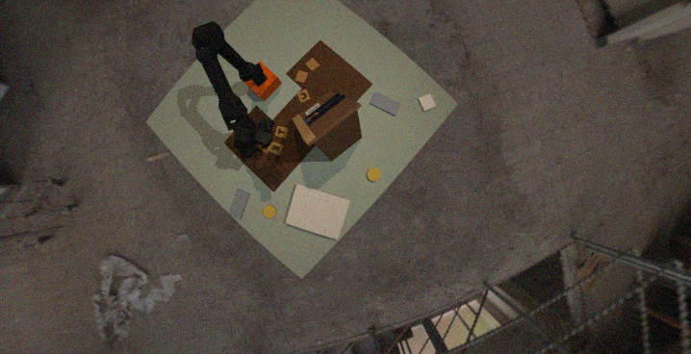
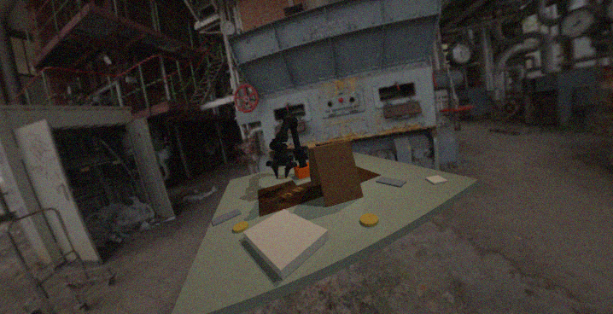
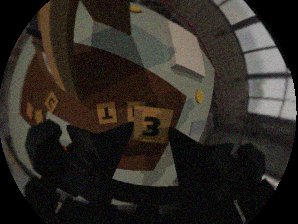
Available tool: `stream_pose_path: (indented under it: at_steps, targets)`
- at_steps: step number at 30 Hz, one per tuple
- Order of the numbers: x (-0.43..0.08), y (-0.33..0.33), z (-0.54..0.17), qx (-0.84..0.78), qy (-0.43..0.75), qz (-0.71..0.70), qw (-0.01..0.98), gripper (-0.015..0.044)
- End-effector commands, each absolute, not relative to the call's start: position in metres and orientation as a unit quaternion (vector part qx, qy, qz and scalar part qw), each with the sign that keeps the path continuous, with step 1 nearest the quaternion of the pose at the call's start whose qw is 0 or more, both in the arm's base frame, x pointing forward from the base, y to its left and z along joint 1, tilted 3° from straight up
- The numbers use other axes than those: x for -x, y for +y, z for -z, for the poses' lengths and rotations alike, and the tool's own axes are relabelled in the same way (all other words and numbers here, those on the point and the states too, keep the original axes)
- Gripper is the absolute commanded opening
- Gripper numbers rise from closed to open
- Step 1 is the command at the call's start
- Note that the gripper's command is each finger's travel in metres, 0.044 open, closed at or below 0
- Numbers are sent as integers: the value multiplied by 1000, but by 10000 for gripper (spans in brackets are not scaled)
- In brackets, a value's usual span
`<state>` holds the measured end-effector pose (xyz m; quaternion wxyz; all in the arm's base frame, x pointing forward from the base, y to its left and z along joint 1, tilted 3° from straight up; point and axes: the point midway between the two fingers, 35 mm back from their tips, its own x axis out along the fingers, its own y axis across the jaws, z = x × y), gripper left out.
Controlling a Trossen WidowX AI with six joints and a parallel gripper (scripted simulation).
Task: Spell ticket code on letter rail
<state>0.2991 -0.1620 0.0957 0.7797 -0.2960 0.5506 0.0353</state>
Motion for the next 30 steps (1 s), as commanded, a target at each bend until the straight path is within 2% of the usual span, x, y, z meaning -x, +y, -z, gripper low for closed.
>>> stream_pose_path:
  at_steps: [1,16,30]
  targets:
    - [-326,-151,-127,304,505,-8,808,0]
    - [-388,-91,-222,290,355,30,888,0]
    - [-412,-14,-310,229,215,22,949,0]
